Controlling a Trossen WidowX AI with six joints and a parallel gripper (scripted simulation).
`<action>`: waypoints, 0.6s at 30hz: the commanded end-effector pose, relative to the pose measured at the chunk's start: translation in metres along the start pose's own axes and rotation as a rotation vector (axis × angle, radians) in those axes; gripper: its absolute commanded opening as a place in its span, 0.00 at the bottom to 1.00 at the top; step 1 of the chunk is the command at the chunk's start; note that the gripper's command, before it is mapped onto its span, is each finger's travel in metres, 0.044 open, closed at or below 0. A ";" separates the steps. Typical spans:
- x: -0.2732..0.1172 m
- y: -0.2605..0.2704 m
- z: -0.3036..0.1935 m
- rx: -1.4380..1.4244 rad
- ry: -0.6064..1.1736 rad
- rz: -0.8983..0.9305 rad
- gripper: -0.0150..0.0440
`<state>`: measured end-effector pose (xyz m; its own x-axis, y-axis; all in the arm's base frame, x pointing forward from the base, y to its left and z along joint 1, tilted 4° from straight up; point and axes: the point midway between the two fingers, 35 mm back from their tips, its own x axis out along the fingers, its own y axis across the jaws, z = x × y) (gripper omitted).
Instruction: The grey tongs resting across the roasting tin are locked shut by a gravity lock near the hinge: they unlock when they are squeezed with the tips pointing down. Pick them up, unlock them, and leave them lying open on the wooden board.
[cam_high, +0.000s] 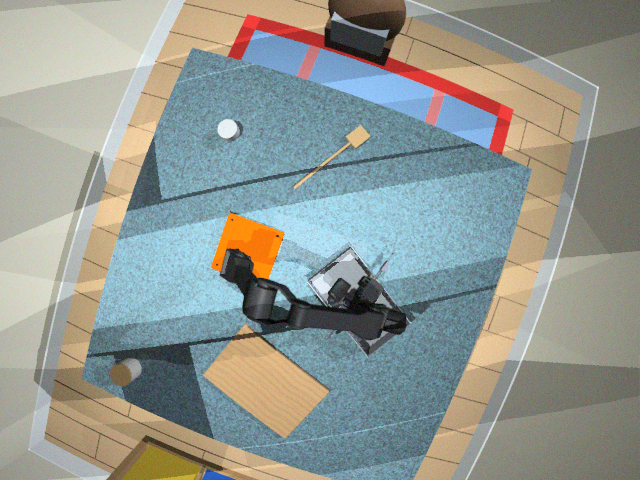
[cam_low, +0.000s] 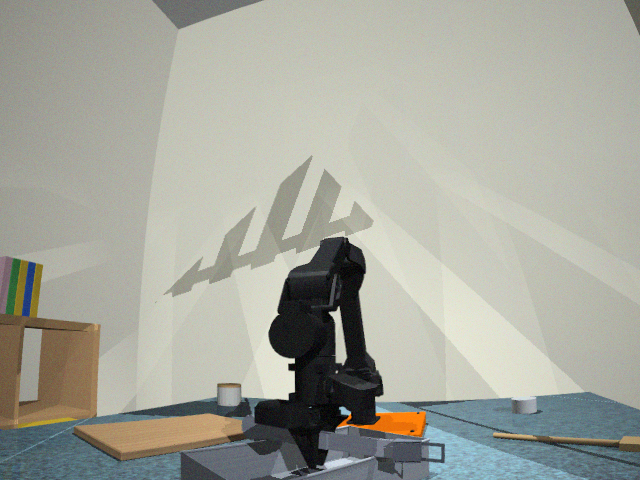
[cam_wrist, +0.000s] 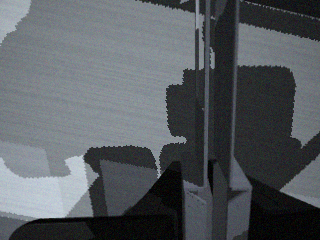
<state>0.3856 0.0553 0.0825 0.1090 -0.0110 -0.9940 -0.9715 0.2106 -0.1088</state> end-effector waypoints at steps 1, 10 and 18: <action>0.000 0.000 0.000 0.000 0.000 -0.001 0.16; -0.056 -0.008 0.003 -0.002 -0.002 -0.001 0.00; -0.130 0.000 -0.001 -0.004 -0.004 0.000 0.00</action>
<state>0.3790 0.0563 0.1897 0.1105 -0.0101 -0.9938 -0.9725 0.2054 -0.1102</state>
